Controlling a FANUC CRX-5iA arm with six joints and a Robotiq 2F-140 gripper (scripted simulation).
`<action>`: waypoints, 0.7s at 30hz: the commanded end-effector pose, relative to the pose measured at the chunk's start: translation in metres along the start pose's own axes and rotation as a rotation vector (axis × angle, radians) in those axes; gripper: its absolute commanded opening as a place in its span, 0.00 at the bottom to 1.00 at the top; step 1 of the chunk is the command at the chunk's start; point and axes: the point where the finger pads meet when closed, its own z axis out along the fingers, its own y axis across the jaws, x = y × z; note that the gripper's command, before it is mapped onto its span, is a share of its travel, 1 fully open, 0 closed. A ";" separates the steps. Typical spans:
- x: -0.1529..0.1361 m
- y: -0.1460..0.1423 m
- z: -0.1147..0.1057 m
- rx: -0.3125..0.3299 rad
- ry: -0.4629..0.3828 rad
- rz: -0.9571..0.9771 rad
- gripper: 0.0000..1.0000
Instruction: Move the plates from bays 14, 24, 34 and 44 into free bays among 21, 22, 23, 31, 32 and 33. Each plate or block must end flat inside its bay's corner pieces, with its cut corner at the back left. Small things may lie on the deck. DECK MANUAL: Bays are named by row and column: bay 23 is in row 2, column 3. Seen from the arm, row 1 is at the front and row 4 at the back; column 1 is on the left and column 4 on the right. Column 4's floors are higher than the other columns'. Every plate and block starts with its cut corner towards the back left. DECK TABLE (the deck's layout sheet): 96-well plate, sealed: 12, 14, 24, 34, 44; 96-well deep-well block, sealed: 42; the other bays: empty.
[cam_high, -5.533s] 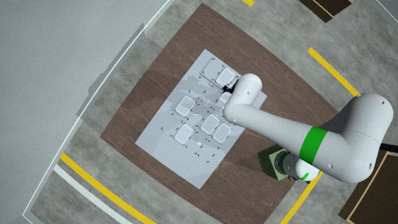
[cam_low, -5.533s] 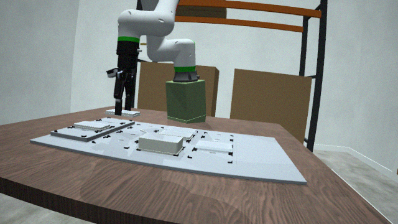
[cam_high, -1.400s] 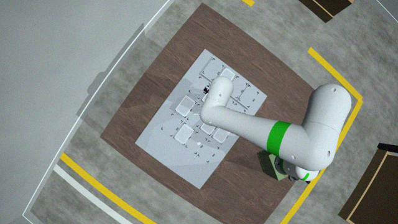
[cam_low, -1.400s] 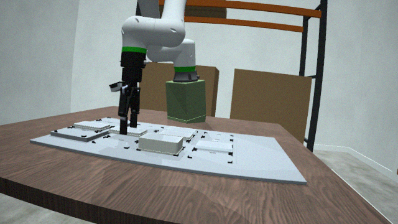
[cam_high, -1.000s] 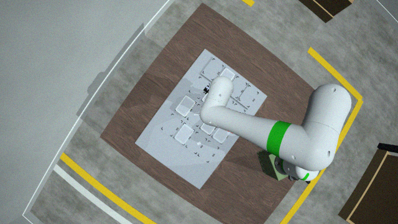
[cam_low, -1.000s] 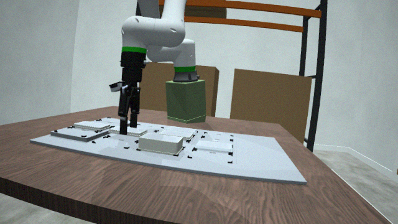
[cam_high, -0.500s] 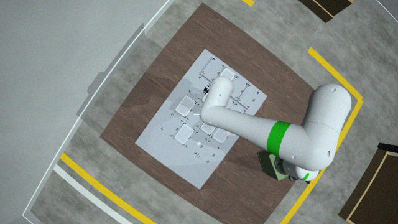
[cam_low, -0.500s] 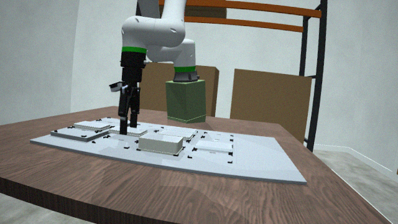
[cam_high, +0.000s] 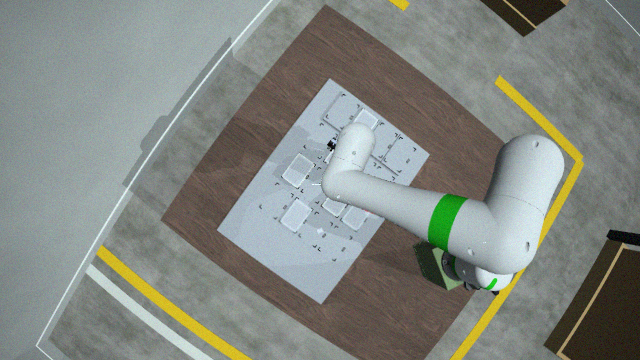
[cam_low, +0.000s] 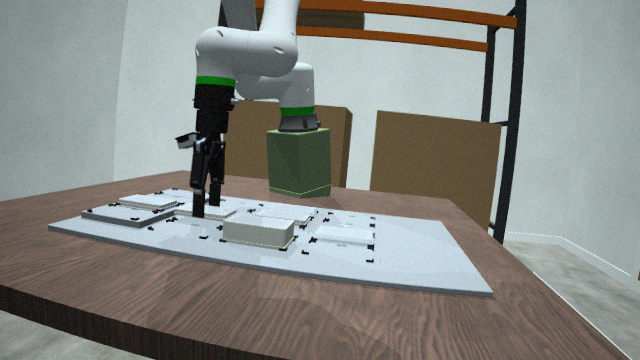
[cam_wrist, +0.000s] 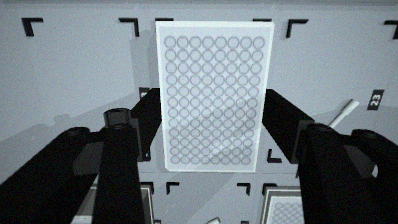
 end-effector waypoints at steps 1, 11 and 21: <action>0.000 -0.001 0.001 0.002 0.000 0.000 0.10; 0.000 -0.001 0.003 0.002 0.000 0.000 0.10; 0.000 -0.001 0.007 0.002 0.000 0.000 0.10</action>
